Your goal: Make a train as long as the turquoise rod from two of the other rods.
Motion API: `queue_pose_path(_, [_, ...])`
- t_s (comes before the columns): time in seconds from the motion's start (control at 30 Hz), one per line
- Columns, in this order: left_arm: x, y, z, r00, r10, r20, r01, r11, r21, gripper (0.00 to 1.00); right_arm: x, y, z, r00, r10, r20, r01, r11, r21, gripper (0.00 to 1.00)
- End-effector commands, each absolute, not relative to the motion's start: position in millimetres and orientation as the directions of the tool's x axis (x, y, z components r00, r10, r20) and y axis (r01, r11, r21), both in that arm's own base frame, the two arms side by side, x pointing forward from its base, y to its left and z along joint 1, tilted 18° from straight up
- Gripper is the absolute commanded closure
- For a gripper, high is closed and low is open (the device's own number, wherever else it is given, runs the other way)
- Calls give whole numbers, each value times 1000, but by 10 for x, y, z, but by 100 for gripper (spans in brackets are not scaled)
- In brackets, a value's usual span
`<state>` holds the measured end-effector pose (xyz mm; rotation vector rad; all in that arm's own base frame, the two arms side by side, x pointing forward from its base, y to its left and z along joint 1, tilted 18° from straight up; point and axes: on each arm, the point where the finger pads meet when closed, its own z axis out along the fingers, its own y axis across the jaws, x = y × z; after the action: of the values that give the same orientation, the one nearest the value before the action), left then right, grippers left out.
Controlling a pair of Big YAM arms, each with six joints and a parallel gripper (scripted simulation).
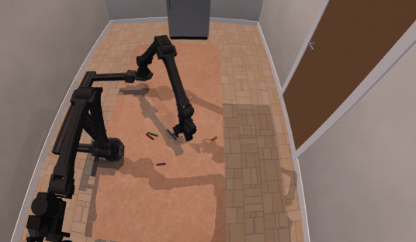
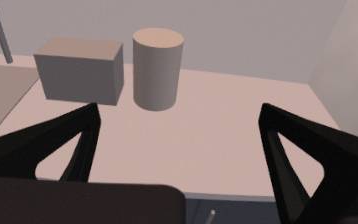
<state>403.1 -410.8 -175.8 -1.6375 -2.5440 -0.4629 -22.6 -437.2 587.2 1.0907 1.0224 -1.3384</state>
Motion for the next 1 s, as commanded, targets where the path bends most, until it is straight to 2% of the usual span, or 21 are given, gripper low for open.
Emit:
queue_pose_path(0.0, [4034, -4297, -1580, -519, 842, 148, 844, 477, 246, 0, -281, -4184, 6330, -19, -281, -959, 998, -66, 0, 0])
queue_pose_path(0.33, [3738, -4173, -1597, -731, 678, 76, 668, 691, 276, 0, -281, -4184, 6330, -19, -281, -959, 998, -66, 0, 0])
queue_pose_path(0.97, [3874, -4203, -1612, -758, 650, 57, 638, 719, 275, 0, -281, -4184, 6330, -19, -281, -959, 998, -66, 0, 0])
